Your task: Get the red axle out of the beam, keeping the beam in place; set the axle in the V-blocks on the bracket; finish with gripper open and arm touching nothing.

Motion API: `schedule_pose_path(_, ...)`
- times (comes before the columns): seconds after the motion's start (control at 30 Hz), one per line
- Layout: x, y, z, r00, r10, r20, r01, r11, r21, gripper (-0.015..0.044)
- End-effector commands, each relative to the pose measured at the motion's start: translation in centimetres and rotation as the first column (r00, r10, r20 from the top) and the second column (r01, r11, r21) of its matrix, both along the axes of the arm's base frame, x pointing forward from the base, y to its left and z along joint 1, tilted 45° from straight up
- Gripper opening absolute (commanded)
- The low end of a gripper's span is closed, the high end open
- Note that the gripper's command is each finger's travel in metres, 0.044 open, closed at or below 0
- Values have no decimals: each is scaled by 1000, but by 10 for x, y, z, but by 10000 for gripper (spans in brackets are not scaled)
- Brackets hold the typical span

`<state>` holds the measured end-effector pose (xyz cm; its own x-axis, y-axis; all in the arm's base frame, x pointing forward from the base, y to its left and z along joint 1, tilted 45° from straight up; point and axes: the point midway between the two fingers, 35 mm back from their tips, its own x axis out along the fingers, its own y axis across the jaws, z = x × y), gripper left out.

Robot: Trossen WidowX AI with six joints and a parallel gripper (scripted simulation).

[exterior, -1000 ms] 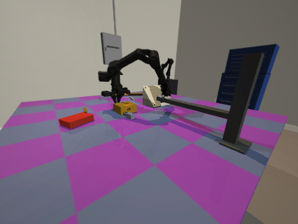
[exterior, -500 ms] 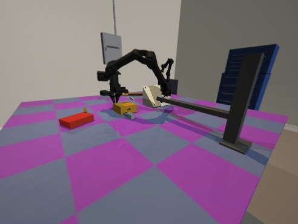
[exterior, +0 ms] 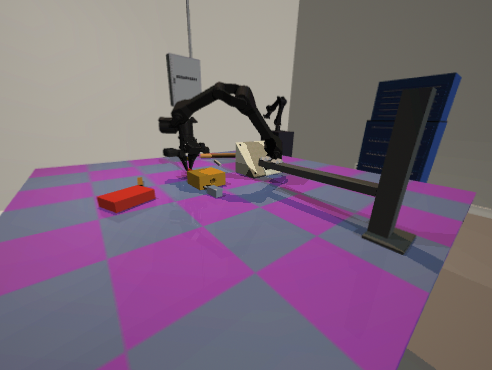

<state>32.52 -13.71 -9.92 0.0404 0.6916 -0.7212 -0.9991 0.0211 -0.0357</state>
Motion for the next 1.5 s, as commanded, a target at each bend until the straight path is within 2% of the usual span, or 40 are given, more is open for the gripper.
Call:
schedule_pose_path(0.0,0,-5,-5,1000,5,0,-5,1000,-3,0)
schedule_pose_path(0.8,4,1,-19,1000,4,0,-4,1000,-1,0)
schedule_pose_path(1.33,4,-8,-10,1000,4,0,-4,1000,-2,420)
schedule_pose_path(1.37,4,-9,-9,1000,4,0,-4,1000,-2,440)
schedule_pose_path(1.47,3,-13,-5,1000,4,0,-4,1000,-2,440)
